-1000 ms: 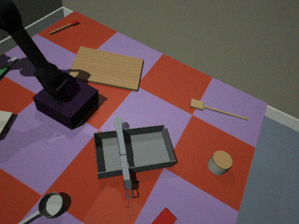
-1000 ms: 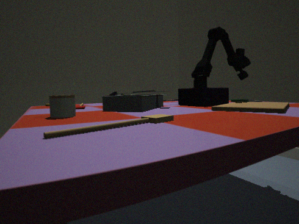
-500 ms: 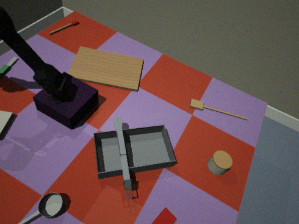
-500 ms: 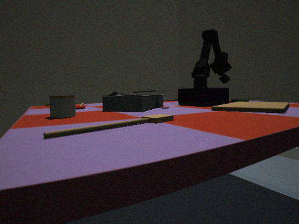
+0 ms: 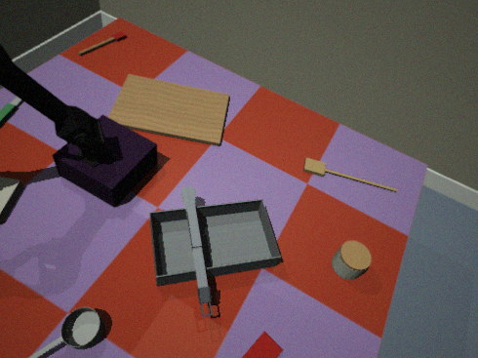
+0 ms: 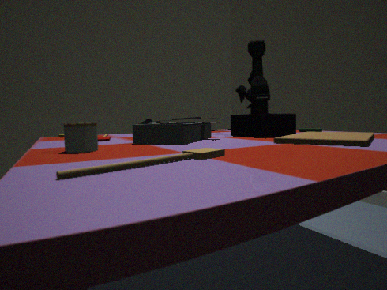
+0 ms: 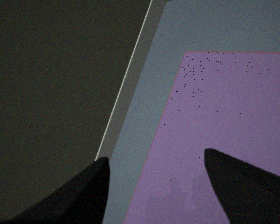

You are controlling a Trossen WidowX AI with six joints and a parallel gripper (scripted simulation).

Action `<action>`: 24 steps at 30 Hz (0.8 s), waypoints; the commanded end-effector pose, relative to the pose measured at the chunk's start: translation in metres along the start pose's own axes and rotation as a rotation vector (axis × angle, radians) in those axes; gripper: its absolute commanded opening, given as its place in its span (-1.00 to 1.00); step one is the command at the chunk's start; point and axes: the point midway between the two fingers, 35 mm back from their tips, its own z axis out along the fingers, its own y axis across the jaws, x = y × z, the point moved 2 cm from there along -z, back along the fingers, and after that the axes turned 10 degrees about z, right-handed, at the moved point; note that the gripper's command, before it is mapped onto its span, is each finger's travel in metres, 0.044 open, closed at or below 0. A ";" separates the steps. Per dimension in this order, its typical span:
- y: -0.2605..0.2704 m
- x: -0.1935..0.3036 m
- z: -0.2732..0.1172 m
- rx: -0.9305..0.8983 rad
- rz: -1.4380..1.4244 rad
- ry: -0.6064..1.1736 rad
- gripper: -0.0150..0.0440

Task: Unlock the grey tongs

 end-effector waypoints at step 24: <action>0.116 0.378 -0.013 0.201 -0.506 0.581 0.39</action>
